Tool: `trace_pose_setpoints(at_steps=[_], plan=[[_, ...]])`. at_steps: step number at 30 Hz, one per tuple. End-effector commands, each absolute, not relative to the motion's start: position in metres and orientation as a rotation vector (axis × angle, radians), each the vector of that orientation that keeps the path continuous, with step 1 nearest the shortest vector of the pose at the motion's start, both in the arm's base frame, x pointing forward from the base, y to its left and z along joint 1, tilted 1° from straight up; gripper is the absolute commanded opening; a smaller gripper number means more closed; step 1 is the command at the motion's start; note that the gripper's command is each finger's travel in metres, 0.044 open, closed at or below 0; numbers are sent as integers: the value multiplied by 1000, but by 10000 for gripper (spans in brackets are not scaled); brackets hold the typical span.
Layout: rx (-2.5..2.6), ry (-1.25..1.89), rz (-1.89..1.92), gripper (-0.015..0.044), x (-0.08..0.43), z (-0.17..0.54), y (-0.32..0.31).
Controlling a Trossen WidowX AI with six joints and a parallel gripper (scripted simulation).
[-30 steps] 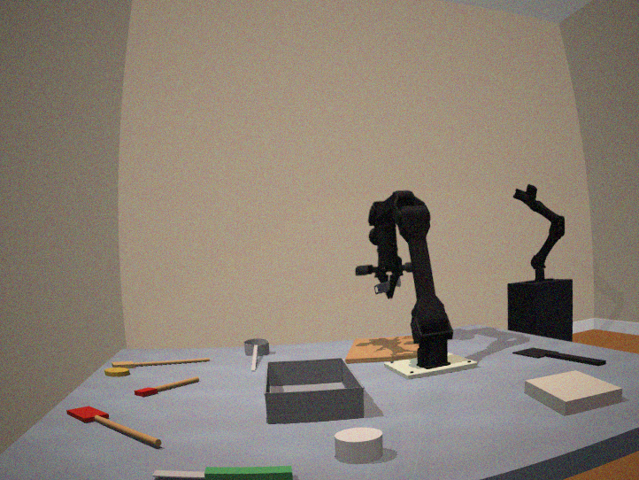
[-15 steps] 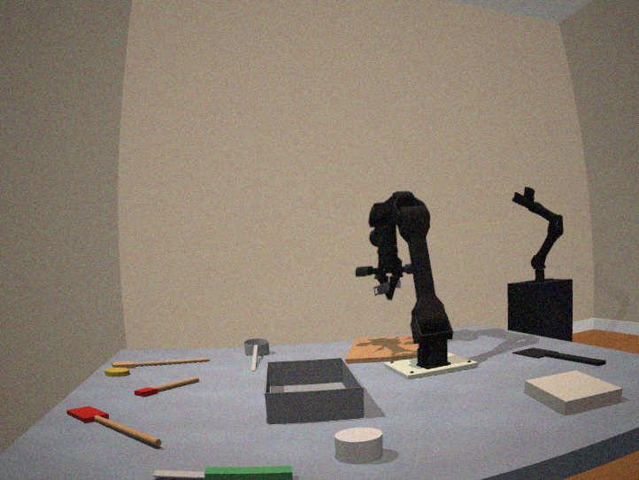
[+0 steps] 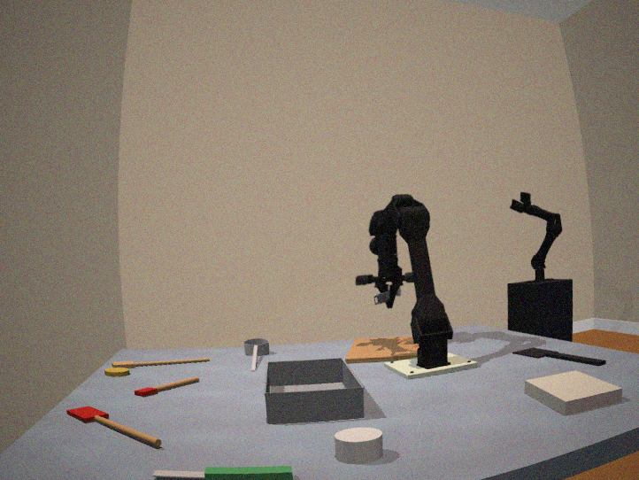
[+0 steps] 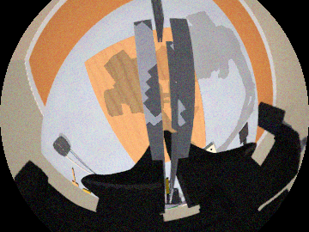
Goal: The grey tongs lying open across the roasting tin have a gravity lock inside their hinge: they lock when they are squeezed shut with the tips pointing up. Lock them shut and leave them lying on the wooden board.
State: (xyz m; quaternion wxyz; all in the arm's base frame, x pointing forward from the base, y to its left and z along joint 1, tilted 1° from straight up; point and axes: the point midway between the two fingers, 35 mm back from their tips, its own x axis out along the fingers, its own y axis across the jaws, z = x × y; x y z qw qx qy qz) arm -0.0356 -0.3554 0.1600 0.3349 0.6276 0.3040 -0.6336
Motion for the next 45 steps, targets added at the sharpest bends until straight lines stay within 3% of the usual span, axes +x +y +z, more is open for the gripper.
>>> trace_pose_setpoints(at_steps=[1, 45], plan=[[1646, 790, -1652, -150, -35, 152, -356], [1644, 794, -1653, -150, -33, 80, -354]])
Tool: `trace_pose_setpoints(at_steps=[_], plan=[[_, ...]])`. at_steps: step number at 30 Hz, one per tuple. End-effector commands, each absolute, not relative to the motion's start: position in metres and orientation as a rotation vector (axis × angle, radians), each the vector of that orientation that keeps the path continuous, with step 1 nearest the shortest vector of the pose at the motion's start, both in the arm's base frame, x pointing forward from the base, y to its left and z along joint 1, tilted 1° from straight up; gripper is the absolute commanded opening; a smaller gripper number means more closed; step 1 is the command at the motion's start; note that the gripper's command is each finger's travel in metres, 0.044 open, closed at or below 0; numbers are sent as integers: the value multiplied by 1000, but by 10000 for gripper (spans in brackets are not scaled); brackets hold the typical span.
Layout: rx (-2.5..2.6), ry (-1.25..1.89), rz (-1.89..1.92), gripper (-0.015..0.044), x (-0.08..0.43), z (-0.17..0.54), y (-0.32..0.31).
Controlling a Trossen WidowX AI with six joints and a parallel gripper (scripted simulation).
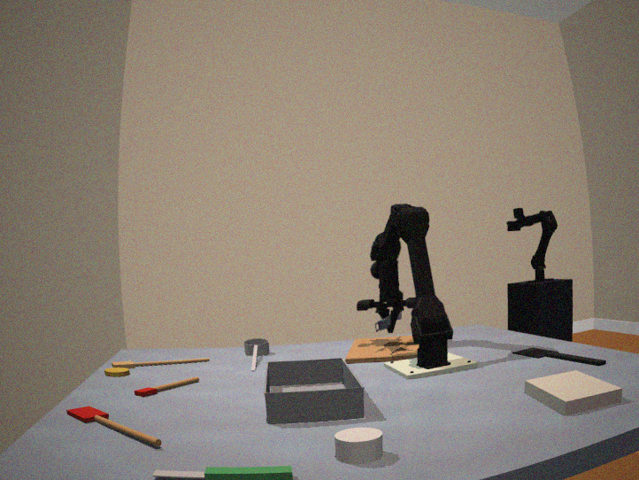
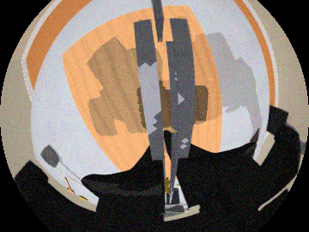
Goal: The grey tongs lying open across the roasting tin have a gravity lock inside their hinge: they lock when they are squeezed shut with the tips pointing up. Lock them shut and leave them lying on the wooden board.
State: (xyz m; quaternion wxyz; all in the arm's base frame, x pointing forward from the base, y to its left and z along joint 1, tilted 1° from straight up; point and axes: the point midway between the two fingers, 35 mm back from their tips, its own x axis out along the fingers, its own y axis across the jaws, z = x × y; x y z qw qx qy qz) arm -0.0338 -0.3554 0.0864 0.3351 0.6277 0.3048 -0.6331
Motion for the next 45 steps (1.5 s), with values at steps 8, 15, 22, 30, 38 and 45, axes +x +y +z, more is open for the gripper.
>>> trace_pose_setpoints(at_steps=[8, 15, 22, 30, 38, 45], plan=[[1640, 798, -1651, -97, -33, 80, -354], [1640, 798, -1651, 86, -33, 80, -354], [1640, 798, -1651, 270, -33, 80, -354], [1640, 798, -1651, 440, -33, 80, -354], [1645, 798, -1648, 440, -8, 125, -311], [1656, 802, -1646, 440, 21, 182, -221]])
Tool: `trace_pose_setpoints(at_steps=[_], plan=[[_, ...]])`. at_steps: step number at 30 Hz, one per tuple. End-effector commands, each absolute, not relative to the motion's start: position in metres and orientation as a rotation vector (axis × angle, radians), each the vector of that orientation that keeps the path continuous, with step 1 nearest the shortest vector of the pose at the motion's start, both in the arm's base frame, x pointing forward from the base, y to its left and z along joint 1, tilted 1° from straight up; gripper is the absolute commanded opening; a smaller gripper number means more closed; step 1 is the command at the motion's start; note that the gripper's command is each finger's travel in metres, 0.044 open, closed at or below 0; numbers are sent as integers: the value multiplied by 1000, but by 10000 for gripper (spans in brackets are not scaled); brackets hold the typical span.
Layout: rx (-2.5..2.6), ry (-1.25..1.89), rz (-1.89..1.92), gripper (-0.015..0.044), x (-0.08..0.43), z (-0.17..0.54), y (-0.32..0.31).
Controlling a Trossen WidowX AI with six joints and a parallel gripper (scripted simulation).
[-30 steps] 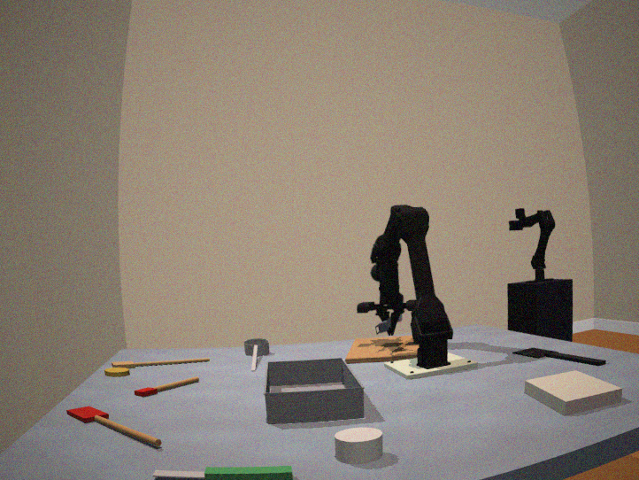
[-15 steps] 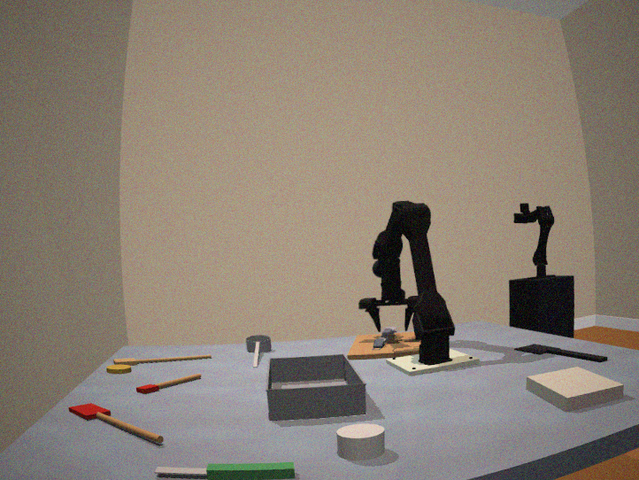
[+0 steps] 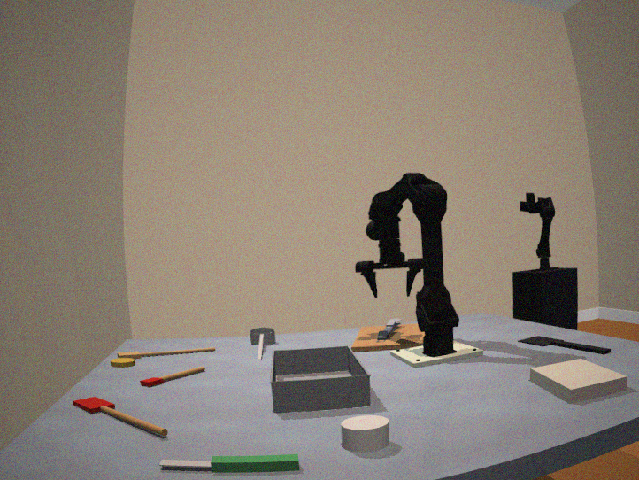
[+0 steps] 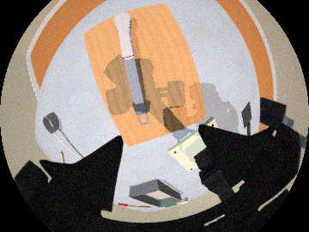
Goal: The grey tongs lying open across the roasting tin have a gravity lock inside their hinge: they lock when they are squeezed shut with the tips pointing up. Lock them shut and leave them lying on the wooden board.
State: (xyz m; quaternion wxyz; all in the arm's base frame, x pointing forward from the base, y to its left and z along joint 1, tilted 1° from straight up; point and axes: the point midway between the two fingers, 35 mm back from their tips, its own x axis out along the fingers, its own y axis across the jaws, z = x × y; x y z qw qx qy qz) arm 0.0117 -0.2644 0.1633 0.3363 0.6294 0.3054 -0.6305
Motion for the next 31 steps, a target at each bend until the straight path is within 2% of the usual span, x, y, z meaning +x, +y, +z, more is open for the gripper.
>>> trace_pose_setpoints(at_steps=[1, 9, 16, 31], plan=[[1656, 803, -1646, 440, 22, 185, -214], [1655, 800, -1646, 440, 23, 188, -212], [1614, 731, -1652, 440, 21, 226, -216], [1612, 729, -1652, 440, 21, 227, -217]])
